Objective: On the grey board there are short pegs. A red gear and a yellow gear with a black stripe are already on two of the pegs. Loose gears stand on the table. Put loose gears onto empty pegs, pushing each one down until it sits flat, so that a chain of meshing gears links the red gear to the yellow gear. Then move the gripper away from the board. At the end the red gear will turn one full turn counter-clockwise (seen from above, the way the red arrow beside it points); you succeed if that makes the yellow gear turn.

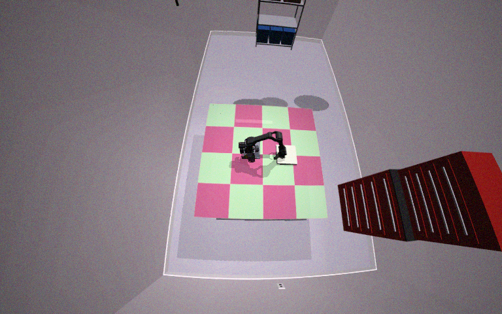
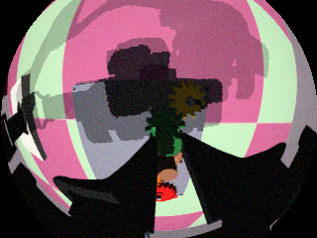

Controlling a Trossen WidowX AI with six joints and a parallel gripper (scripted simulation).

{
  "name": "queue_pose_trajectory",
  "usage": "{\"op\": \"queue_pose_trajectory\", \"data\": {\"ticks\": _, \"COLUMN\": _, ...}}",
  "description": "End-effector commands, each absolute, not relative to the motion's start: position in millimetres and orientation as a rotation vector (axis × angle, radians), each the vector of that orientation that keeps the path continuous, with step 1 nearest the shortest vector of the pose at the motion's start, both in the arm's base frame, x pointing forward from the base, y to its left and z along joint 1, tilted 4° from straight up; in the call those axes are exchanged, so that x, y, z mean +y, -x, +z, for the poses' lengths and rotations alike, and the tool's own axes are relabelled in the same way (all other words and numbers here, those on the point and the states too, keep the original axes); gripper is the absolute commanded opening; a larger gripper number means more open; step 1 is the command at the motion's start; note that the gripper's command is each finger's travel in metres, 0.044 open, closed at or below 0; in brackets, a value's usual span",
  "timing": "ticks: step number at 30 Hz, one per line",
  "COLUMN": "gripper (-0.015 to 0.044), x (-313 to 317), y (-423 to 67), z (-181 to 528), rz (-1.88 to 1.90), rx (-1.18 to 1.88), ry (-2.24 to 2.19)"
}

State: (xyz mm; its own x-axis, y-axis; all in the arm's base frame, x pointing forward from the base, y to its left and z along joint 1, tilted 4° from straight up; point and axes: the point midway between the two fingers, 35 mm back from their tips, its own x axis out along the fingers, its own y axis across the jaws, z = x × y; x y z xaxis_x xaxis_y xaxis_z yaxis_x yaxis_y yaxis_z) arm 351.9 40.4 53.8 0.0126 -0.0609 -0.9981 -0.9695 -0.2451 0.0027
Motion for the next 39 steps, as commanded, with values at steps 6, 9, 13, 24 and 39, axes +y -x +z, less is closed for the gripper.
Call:
{"op": "queue_pose_trajectory", "data": {"ticks": 6, "gripper": 0.0000, "x": 39.3, "y": -351.1, "z": 51.8, "rz": 1.520, "rx": 1.005, "ry": 1.594}}
{"op": "queue_pose_trajectory", "data": {"ticks": 9, "gripper": 0.0000, "x": 39.0, "y": -351.7, "z": 51.4, "rz": 1.541, "rx": 0.987, "ry": 1.614}}
{"op": "queue_pose_trajectory", "data": {"ticks": 13, "gripper": 0.0000, "x": 39.3, "y": -352.0, "z": 51.3, "rz": 1.515, "rx": 1.009, "ry": 1.589}}
{"op": "queue_pose_trajectory", "data": {"ticks": 24, "gripper": 0.0000, "x": 40.0, "y": -351.1, "z": 51.1, "rz": 1.315, "rx": 1.161, "ry": 1.398}}
{"op": "queue_pose_trajectory", "data": {"ticks": 39, "gripper": 0.0000, "x": 39.7, "y": -352.0, "z": 50.3, "rz": 1.209, "rx": 1.229, "ry": 1.296}}
